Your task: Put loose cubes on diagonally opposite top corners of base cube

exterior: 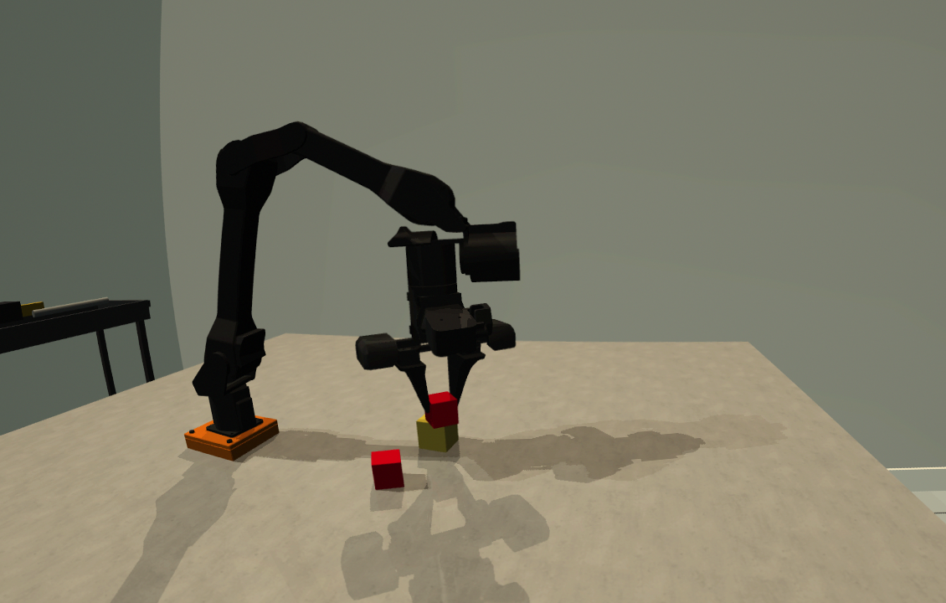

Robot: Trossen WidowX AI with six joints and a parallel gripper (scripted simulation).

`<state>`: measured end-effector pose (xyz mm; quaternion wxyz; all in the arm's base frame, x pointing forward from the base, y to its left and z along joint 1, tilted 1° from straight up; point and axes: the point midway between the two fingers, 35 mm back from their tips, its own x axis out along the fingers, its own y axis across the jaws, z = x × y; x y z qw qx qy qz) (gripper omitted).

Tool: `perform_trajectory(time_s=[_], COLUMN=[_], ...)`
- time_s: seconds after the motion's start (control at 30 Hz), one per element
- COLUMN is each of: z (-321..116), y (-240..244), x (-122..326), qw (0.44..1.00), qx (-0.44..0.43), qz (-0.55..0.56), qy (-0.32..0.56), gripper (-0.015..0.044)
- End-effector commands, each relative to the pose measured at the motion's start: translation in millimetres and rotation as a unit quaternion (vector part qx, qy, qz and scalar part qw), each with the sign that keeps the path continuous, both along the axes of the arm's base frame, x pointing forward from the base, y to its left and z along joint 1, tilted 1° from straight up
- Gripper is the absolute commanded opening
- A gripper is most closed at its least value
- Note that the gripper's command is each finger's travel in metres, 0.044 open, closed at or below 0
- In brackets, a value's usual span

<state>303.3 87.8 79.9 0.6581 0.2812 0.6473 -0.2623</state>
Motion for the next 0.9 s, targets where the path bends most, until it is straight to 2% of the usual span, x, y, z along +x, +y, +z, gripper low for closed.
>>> perform_trajectory(time_s=[0.0, 0.13, 0.27, 0.87], z=[0, 0, 0, 22], y=[1, 1, 1, 0], x=[0, 0, 0, 0], qw=[1.0, 1.0, 1.0, 1.0], qx=[0.002, 0.002, 0.002, 0.0], qz=[-0.001, -0.001, -0.001, 0.0], qy=[0.0, 0.0, 0.0, 0.0], gripper=[0.0105, 0.0105, 0.0205, 0.0205])
